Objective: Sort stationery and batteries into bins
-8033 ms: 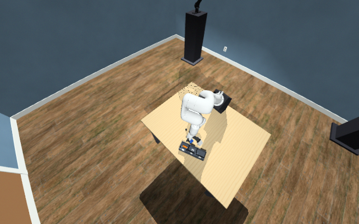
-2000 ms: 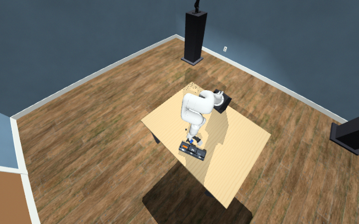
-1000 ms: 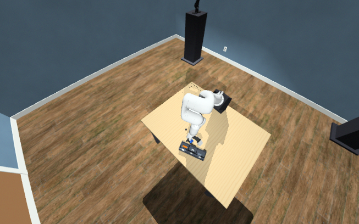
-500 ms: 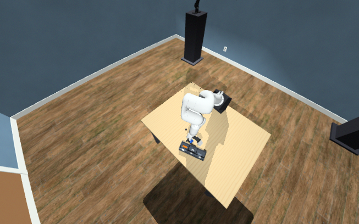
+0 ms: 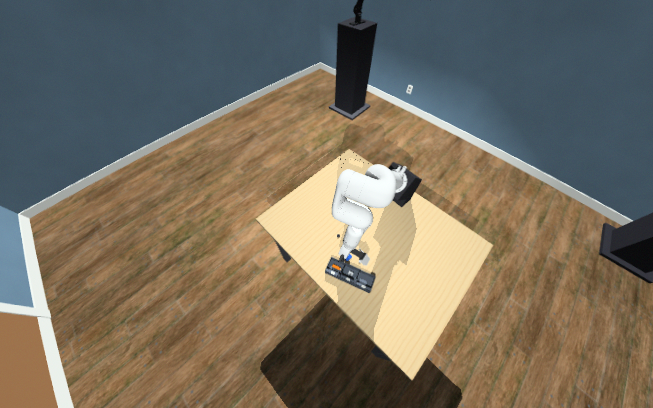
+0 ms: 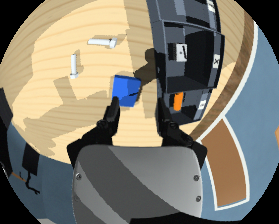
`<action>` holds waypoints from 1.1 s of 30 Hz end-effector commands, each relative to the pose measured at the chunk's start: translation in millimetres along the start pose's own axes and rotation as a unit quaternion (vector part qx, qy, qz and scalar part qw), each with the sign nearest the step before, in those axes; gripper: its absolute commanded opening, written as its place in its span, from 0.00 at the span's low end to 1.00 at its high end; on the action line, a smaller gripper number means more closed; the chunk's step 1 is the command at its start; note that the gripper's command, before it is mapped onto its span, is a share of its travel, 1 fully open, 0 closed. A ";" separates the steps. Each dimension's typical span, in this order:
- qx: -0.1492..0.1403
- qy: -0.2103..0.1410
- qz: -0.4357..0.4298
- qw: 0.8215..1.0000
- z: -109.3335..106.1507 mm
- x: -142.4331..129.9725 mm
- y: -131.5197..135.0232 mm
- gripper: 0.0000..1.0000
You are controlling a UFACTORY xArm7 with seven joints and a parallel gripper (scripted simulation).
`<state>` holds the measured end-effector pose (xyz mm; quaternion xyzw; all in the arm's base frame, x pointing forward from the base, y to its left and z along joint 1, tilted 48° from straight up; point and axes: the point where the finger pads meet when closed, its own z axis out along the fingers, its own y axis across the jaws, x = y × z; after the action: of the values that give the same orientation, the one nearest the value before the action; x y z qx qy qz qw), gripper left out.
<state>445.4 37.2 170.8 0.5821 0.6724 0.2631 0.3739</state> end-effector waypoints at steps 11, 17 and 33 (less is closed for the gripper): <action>-0.030 0.001 -0.192 0.981 -4.8 0.6 19.4 0.56; -0.039 -0.002 -0.263 0.964 -7.0 1.7 25.9 0.56; -0.055 -0.009 -0.437 0.898 -13.6 6.2 38.8 0.56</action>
<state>456.6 48.9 203.3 0.2690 0.8250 0.1299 0.4797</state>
